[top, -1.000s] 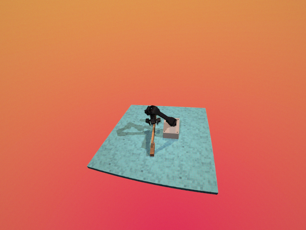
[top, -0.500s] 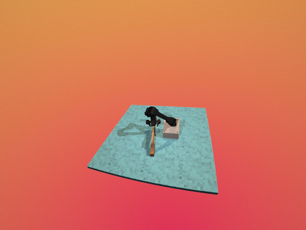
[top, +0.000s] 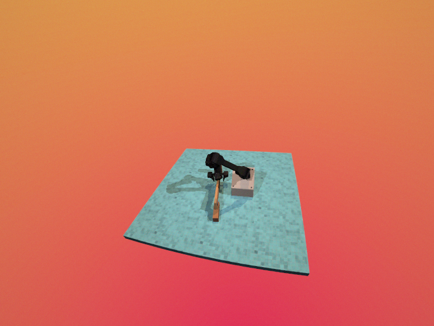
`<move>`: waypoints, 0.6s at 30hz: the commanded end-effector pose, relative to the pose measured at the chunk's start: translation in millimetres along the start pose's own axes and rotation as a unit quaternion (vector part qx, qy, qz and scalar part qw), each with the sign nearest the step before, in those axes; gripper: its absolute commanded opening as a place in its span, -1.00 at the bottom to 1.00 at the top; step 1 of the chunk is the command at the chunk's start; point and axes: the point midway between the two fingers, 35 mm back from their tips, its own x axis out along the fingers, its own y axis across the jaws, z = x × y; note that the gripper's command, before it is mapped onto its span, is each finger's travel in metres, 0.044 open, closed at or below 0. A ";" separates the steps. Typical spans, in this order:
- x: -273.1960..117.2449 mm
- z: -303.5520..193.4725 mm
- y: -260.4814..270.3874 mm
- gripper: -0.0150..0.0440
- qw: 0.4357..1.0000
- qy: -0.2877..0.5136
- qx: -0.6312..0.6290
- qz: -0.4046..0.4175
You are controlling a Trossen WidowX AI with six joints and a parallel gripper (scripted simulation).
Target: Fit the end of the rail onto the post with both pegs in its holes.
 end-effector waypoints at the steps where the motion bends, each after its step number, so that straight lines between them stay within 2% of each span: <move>1: 1.0 -0.1 0.2 0.64 1.000 -0.002 0.003 -0.001; 11: 1.0 -0.1 0.2 -0.25 1.000 -0.002 0.003 -0.001; 18: 1.0 -0.1 0.2 -0.40 1.000 -0.002 0.003 -0.001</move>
